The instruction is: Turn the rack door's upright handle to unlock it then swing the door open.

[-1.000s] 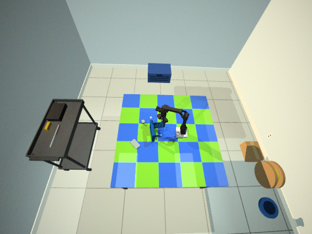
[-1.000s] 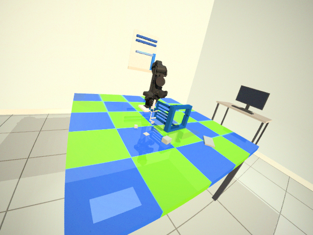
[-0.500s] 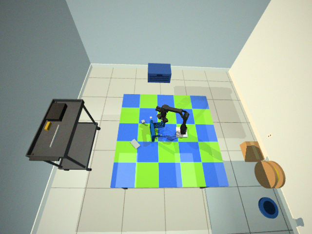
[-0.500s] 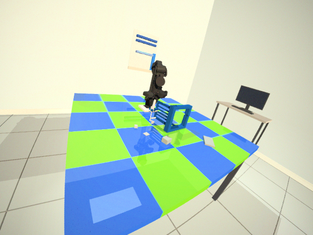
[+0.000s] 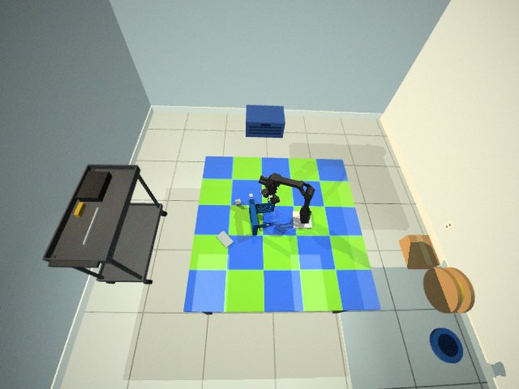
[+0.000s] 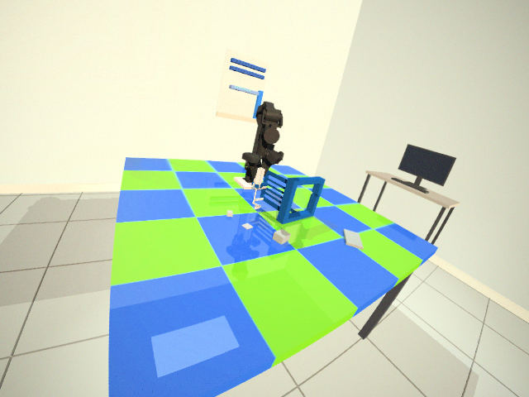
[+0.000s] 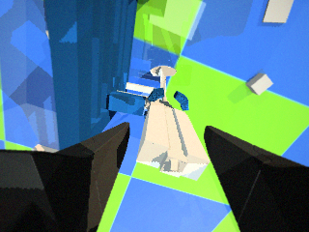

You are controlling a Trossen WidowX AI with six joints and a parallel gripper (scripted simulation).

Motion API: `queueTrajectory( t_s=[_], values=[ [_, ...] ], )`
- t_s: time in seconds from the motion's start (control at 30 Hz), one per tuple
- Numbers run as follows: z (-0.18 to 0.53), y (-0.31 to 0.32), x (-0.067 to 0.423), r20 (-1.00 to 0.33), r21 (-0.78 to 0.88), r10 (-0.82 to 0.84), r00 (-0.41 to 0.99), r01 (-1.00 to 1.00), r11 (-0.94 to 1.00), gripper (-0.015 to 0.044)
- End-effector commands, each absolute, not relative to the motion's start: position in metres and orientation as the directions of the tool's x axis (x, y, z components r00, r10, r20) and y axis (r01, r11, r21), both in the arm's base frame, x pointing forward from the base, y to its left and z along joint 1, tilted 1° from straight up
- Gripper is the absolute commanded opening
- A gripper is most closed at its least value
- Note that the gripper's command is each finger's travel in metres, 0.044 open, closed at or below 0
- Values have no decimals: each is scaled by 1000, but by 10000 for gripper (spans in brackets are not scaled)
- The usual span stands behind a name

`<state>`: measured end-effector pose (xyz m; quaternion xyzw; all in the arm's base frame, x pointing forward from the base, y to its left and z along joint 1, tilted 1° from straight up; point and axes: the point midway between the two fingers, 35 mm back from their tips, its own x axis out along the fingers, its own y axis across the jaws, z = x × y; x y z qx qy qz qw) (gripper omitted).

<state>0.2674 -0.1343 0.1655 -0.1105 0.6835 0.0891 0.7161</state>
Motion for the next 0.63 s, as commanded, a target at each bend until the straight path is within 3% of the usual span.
queueTrajectory(
  t_s=[0.0, 0.6],
  values=[
    [170, -134, 268, -998, -34, -20, 52, -283, 959, 280],
    [191, -134, 267, -998, -40, -24, 60, -282, 958, 280]
  ],
)
